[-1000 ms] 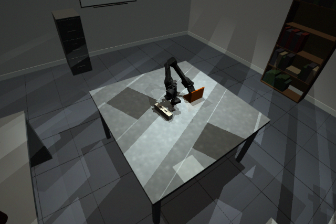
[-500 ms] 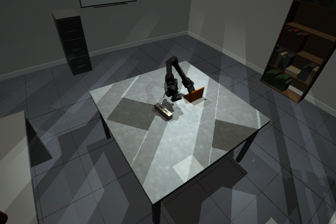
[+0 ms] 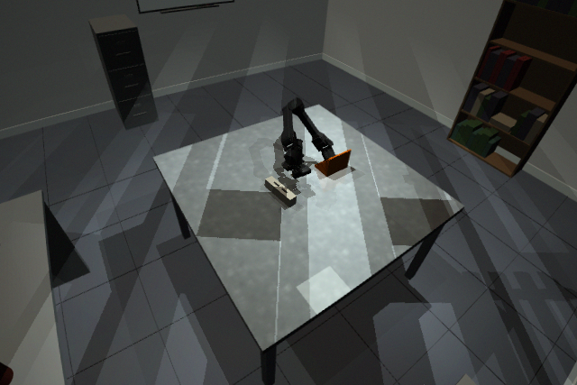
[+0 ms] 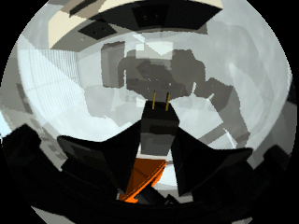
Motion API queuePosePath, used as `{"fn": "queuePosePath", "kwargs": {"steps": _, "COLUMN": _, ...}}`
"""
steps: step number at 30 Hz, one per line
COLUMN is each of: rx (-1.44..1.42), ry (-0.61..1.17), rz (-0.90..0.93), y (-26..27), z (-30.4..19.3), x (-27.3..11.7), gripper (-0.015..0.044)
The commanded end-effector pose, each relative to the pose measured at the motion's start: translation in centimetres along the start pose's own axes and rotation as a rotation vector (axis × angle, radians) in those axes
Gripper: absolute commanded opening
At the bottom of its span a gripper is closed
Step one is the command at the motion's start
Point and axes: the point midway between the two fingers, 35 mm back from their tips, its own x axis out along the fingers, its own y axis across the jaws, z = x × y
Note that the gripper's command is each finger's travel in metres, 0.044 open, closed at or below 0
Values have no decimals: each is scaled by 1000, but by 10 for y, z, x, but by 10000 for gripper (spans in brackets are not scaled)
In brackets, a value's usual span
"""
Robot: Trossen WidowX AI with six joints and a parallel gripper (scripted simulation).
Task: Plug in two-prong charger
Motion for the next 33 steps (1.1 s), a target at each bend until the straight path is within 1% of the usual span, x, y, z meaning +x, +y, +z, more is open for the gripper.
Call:
{"fn": "queuePosePath", "kwargs": {"steps": 1, "rx": -29, "ry": -8, "rz": -1, "y": 0, "z": 7, "x": 3, "gripper": 0}}
{"fn": "queuePosePath", "kwargs": {"steps": 9, "rx": -100, "ry": -8, "rz": -7, "y": 0, "z": 16, "x": 13, "gripper": 0}}
{"fn": "queuePosePath", "kwargs": {"steps": 33, "rx": -133, "ry": -8, "rz": -9, "y": 5, "z": 43, "x": 15, "gripper": 0}}
